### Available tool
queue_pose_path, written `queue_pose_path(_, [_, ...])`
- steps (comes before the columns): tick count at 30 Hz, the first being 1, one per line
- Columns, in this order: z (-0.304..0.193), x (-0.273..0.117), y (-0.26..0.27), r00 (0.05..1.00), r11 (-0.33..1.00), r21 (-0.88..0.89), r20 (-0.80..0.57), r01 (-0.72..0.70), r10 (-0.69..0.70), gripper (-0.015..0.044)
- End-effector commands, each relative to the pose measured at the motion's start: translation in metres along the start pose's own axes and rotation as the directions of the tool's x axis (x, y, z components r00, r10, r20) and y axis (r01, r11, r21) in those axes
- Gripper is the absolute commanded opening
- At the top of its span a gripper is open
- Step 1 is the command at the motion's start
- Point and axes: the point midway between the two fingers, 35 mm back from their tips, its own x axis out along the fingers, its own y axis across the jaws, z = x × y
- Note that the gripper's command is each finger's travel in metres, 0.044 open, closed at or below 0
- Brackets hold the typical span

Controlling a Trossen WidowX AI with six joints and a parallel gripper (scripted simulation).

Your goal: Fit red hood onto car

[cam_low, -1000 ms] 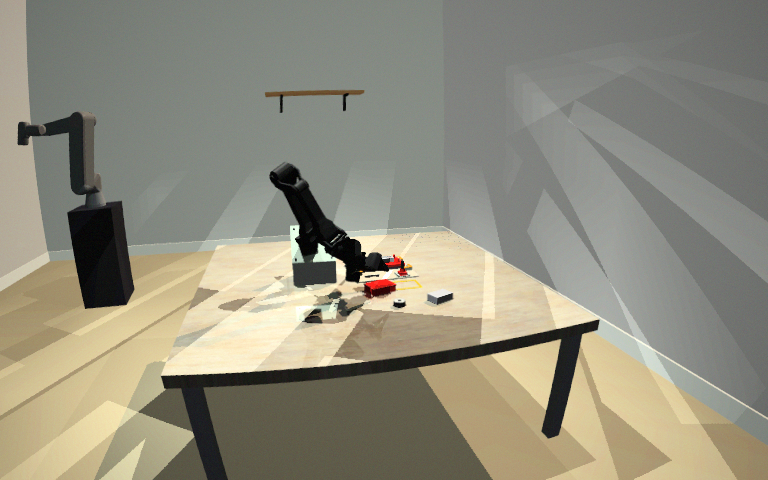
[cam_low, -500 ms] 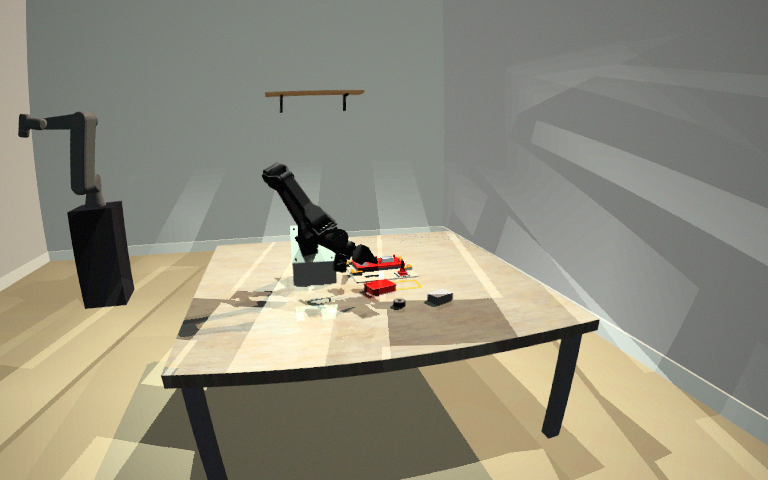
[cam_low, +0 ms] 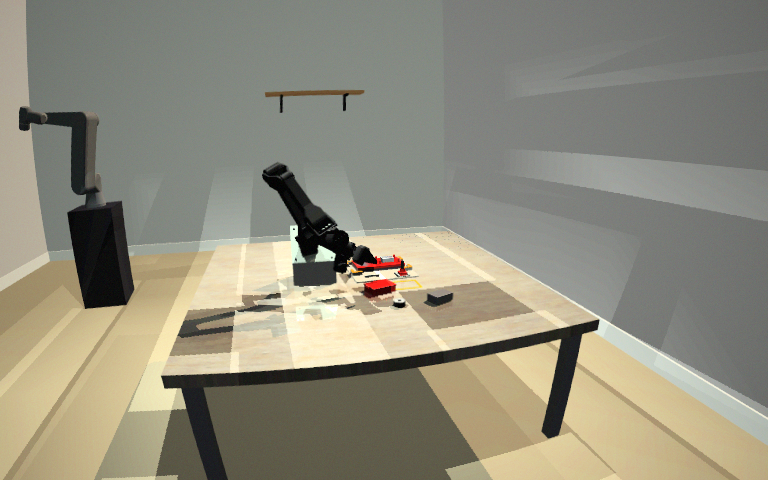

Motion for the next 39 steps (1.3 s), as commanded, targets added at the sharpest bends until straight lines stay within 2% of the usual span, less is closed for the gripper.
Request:
queue_pose_path(1, [0.001, 0.000, 0.000, 1.000, 1.000, -0.005, 0.005, -0.002, 0.002, 0.0282])
queue_pose_path(3, [0.002, 0.002, 0.000, 1.000, 0.999, -0.046, 0.021, 0.016, -0.015, 0.0335])
queue_pose_path(7, [0.006, 0.009, -0.003, 0.987, 0.946, -0.290, 0.115, 0.142, -0.113, 0.0440])
queue_pose_path(11, [0.010, 0.016, -0.006, 0.953, 0.795, -0.529, 0.221, 0.297, -0.209, 0.0440])
queue_pose_path(16, [0.014, 0.023, -0.009, 0.882, 0.460, -0.755, 0.361, 0.467, -0.303, 0.0440])
queue_pose_path(21, [0.015, 0.030, -0.009, 0.789, 0.005, -0.841, 0.506, 0.542, -0.349, 0.0440])
queue_pose_path(26, [0.012, 0.037, -0.005, 0.687, -0.473, -0.745, 0.646, 0.470, -0.334, 0.0440])
queue_pose_path(31, [0.003, 0.045, 0.001, 0.592, -0.844, -0.474, 0.765, 0.252, -0.253, 0.0440])
queue_pose_path(34, [-0.006, 0.051, 0.006, 0.546, -0.966, -0.250, 0.820, 0.069, -0.173, 0.0440])
queue_pose_path(36, [-0.013, 0.055, 0.010, 0.523, -0.993, -0.104, 0.845, -0.051, -0.116, 0.0440])
queue_pose_path(39, [-0.016, 0.057, 0.011, 0.516, -0.994, -0.051, 0.852, -0.095, -0.094, 0.0440])
